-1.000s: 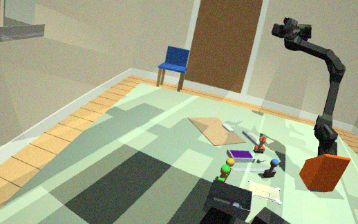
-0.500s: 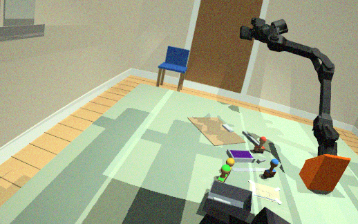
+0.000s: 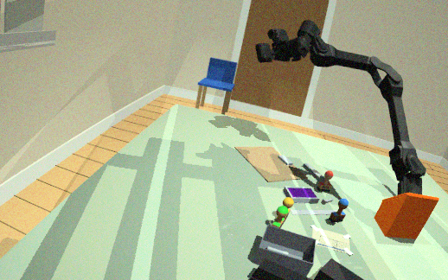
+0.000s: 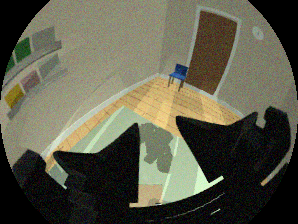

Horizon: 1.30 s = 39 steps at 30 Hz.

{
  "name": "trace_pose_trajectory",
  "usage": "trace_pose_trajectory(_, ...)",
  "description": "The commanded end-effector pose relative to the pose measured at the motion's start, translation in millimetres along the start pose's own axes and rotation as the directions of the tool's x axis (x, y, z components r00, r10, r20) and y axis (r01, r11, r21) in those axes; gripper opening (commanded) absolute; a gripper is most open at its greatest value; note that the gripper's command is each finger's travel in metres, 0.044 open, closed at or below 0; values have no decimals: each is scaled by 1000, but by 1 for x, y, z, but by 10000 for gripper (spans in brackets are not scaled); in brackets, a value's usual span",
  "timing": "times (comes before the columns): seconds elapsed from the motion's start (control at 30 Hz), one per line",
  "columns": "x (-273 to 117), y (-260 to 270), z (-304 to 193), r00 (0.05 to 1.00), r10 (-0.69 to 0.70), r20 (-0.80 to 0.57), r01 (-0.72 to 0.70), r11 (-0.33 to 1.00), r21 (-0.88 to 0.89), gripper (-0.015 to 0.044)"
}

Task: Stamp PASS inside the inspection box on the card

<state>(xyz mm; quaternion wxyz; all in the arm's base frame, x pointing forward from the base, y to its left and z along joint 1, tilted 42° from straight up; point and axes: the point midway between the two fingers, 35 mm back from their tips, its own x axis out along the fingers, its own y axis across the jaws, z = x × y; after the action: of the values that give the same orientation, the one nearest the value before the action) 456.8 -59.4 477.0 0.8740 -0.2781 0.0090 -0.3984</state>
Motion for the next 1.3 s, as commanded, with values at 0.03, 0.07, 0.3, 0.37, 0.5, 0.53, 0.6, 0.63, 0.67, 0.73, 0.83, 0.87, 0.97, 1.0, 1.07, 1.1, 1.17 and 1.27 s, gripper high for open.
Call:
trace_pose_trajectory(0.03,-14,81,-24,980,185,-69,-192,976,-104,215)
trace_pose_trajectory(0.07,-18,97,-30,972,220,-88,-230,965,-126,215)
trace_pose_trajectory(0.3,-51,170,-61,908,381,-172,-414,879,-235,215)
trace_pose_trajectory(0.37,-65,193,-75,878,430,-211,-475,838,-269,215)
trace_pose_trajectory(0.5,-98,239,-108,803,509,-311,-593,734,-331,215)
trace_pose_trajectory(0.53,-108,250,-118,781,523,-342,-622,704,-344,215)
trace_pose_trajectory(0.6,-128,269,-138,735,543,-405,-675,639,-368,215)
trace_pose_trajectory(0.63,-138,278,-149,712,549,-437,-700,606,-379,215)
trace_pose_trajectory(0.67,-149,286,-159,689,553,-469,-723,572,-388,215)
trace_pose_trajectory(0.73,-170,299,-181,644,551,-532,-764,503,-405,215)
trace_pose_trajectory(0.83,-205,314,-215,574,523,-630,-819,388,-423,215)
trace_pose_trajectory(0.87,-218,317,-227,551,507,-663,-835,347,-428,215)
trace_pose_trajectory(0.97,-254,322,-262,491,437,-754,-871,227,-435,215)
trace_pose_trajectory(1.0,-265,321,-273,474,408,-780,-880,188,-436,215)
trace_pose_trajectory(1.07,-287,318,-294,446,341,-827,-893,113,-435,215)
trace_pose_trajectory(1.1,-298,315,-304,435,304,-847,-898,76,-434,215)
trace_pose_trajectory(1.17,-313,303,-322,420,219,-880,-903,2,-431,215)
trace_pose_trajectory(1.27,-322,293,-332,415,161,-895,-903,-43,-427,215)
